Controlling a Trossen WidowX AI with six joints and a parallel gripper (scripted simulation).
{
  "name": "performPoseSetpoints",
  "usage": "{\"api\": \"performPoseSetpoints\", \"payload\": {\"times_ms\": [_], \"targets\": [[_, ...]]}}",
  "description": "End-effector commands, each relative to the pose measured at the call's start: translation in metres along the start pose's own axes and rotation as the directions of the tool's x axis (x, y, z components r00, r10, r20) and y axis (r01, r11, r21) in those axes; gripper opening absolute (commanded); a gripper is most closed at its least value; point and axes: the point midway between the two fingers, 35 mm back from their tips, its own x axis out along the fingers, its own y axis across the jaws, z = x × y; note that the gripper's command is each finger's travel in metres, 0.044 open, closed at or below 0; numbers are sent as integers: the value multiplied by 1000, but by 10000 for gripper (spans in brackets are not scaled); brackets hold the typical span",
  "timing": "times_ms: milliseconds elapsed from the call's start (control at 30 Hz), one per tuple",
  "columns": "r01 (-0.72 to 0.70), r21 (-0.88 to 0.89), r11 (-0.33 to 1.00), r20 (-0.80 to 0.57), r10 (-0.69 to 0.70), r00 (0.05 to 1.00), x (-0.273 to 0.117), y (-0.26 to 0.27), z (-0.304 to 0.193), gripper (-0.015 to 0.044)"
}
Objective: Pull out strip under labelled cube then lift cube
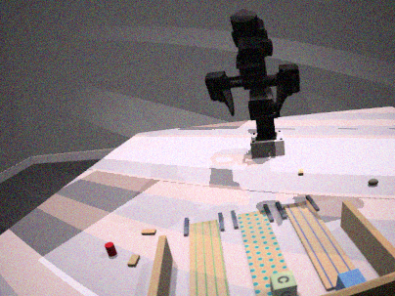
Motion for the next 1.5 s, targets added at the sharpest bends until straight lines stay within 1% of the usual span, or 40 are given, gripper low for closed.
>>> {"api": "performPoseSetpoints", "payload": {"times_ms": [0, 33, 100, 267, 400, 533, 733, 800, 1467], "targets": [[4, 6, 1000, -2, -4, 1000, 0, -1, -1, 400], [4, 6, 1000, -2, -4, 1000, 0, -1, -1, 400], [4, -3, 1000, -32, -5, 999, 4, -1, 0, 347], [-7, -63, 998, -248, -9, 969, 34, -5, 1, 216], [-37, -104, 994, -419, -10, 908, 59, -8, -4, 111], [-83, -132, 988, -576, -8, 817, 84, -12, -13, 6], [-176, -141, 974, -776, 2, 631, 118, -18, -38, 0], [-197, -136, 971, -812, 5, 584, 123, -19, -46, 0], [-200, -136, 970, -816, 5, 578, 137, -19, -66, 0]]}}
